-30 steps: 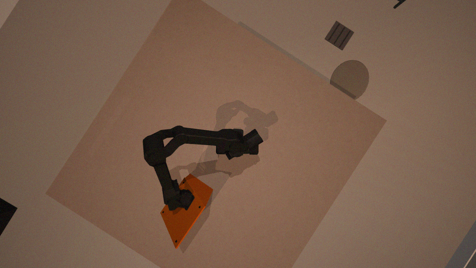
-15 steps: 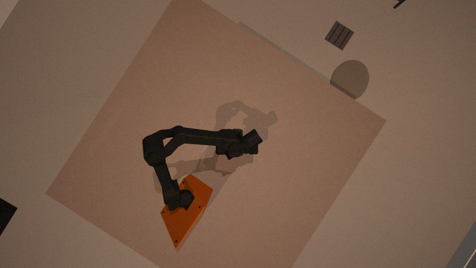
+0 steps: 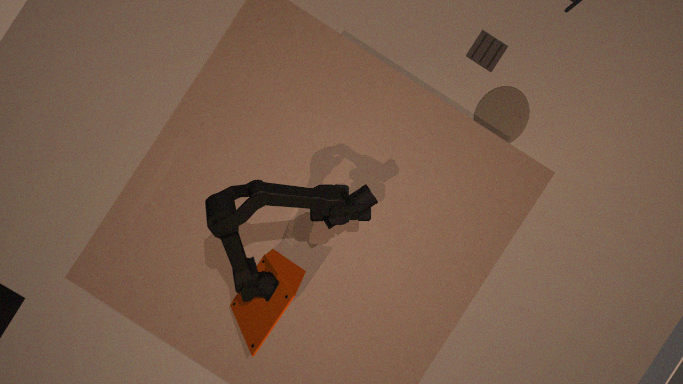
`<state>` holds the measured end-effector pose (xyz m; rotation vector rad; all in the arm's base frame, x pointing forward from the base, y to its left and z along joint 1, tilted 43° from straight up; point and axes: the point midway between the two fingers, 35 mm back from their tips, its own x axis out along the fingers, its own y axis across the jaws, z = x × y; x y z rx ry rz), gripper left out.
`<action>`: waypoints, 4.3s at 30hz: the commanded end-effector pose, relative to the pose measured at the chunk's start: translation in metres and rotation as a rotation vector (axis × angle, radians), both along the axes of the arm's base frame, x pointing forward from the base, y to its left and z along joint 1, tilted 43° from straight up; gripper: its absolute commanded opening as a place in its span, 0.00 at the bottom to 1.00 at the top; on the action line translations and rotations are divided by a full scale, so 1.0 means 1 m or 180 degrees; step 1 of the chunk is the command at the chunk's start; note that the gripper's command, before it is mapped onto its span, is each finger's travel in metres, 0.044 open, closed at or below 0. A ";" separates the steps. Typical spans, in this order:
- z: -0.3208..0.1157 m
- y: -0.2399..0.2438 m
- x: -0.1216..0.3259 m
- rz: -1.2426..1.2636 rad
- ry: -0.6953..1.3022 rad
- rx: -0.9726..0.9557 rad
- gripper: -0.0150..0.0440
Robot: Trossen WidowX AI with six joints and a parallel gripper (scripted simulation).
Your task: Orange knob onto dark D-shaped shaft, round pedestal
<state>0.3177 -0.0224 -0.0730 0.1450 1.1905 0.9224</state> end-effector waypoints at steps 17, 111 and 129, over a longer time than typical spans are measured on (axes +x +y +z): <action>0.002 -0.002 0.005 0.0497 -0.0468 -0.0045 0.25; -0.001 0.000 0.001 0.0984 -0.0920 -0.0089 0.25; -0.001 0.000 0.001 0.0984 -0.0920 -0.0089 0.25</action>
